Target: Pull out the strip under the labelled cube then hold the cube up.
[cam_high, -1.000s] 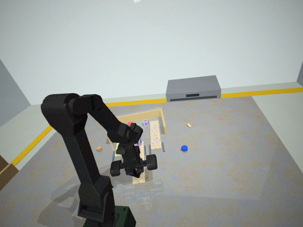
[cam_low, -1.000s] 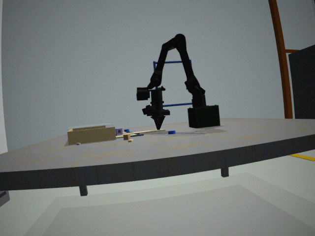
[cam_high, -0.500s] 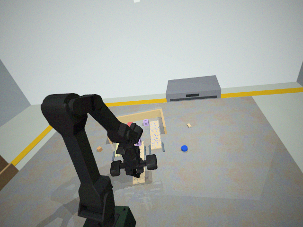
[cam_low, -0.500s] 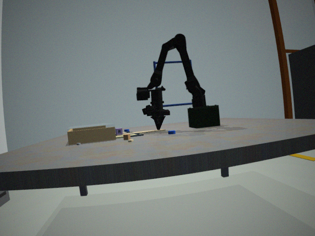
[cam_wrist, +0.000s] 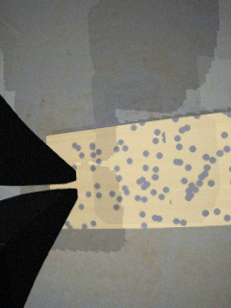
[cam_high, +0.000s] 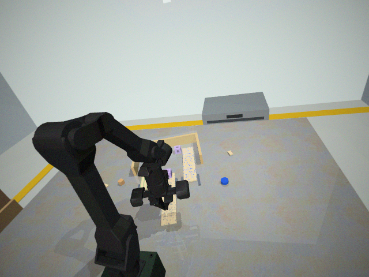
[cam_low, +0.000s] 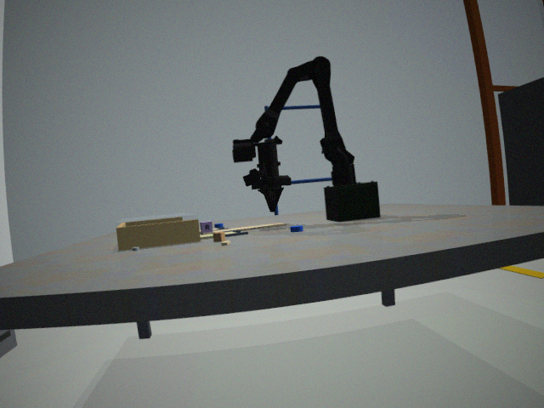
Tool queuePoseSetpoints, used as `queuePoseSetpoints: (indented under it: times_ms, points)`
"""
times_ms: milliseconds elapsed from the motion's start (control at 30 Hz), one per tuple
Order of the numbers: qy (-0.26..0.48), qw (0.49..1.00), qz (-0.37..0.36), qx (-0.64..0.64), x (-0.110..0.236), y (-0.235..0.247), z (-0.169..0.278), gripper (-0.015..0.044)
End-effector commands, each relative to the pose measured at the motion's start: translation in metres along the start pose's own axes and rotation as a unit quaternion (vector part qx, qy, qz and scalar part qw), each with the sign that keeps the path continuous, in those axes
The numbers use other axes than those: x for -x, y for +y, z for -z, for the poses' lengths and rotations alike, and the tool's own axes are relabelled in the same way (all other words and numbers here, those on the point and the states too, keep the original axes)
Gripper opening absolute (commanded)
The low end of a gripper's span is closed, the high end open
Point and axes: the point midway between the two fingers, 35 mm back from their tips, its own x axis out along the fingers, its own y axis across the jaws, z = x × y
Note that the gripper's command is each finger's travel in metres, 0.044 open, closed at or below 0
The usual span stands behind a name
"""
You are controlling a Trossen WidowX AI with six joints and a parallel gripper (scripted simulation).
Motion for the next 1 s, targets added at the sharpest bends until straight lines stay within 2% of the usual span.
queuePoseSetpoints:
  times_ms: [0, 467, 967]
  points:
    - [0.003, 1.0, 0.0, -0.014, 0.002, 0.0, -0.012, 0.0079]
    - [0.001, 1.0, 0.0, -0.023, 0.008, 0.003, -0.065, 0.044]
    - [-0.001, 1.0, 0.0, -0.023, 0.016, 0.003, -0.12, 0.044]
